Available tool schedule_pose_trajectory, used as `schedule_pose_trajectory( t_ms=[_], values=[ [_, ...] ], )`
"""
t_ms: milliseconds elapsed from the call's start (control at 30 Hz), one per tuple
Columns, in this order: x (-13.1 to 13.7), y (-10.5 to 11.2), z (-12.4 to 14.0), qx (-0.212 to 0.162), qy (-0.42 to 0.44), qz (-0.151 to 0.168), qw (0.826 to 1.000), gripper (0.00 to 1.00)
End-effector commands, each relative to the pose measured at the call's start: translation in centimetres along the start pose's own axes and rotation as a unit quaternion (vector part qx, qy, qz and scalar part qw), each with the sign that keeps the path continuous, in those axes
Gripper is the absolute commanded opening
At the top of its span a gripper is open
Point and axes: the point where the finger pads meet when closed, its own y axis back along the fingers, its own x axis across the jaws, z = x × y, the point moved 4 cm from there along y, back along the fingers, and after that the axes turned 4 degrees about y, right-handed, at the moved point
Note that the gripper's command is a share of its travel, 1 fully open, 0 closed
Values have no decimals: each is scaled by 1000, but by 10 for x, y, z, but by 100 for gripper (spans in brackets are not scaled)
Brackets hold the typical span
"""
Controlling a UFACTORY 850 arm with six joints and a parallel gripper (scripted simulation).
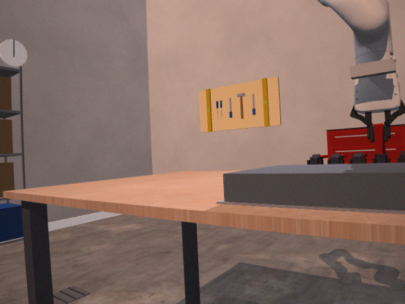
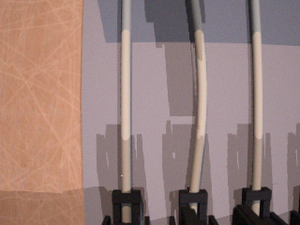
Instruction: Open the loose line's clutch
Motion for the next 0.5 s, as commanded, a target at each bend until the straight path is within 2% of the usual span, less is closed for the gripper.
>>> schedule_pose_trajectory(
  t_ms=[0,467],
  values=[
    [0,-3,-5,0,0,0,1000,0],
    [1,-12,-14,0,0,0,1000,0]
  ],
)
